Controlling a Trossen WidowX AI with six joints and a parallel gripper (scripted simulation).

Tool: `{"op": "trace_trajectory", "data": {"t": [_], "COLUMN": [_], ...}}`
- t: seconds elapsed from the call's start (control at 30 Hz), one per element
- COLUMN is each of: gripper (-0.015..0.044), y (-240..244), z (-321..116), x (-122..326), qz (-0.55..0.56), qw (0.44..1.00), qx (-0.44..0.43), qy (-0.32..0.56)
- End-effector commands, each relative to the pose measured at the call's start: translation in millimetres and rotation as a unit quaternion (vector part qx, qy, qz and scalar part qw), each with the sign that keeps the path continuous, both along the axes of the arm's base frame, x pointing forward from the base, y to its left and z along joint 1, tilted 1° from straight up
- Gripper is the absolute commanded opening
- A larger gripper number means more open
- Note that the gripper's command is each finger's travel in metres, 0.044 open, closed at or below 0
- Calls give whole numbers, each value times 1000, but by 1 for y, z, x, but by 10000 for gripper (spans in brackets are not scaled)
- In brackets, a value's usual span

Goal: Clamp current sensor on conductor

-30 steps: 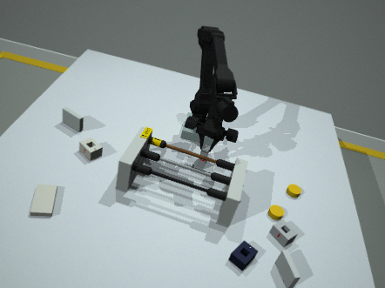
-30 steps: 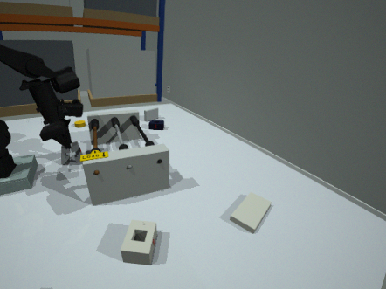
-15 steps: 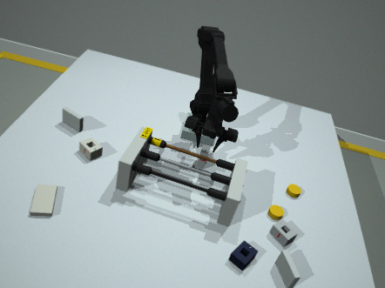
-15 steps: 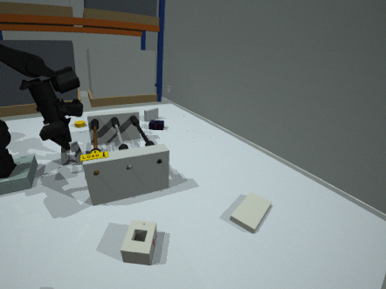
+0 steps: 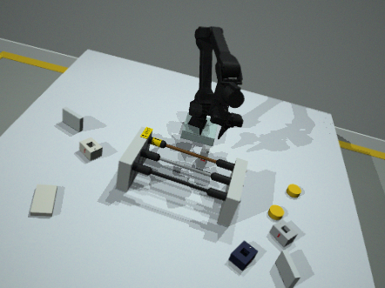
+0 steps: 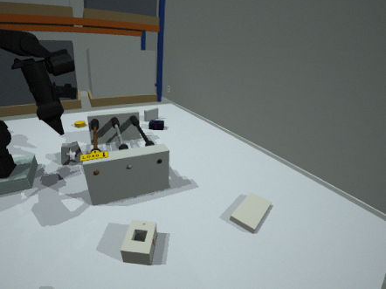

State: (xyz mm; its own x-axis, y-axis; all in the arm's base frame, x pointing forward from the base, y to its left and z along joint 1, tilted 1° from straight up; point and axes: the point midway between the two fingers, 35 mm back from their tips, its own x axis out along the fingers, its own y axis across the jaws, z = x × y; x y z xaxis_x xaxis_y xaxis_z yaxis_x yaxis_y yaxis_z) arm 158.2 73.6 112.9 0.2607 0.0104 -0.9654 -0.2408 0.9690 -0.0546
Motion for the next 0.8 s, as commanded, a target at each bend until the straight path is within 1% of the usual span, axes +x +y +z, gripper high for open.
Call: {"op": "trace_trajectory", "data": {"t": [0.0, 0.17, 0.37, 0.43, 0.77], "gripper": [320, 320, 320, 320, 320], "y": [1, 1, 1, 1, 1], "z": [4, 5, 6, 6, 4], "x": [5, 12, 20, 21, 22], "qz": [173, 380, 596, 620, 622], "qw": [984, 920, 793, 775, 773], "qx": [-43, -80, -95, -96, -96], "qy": [27, 57, 79, 80, 80]}}
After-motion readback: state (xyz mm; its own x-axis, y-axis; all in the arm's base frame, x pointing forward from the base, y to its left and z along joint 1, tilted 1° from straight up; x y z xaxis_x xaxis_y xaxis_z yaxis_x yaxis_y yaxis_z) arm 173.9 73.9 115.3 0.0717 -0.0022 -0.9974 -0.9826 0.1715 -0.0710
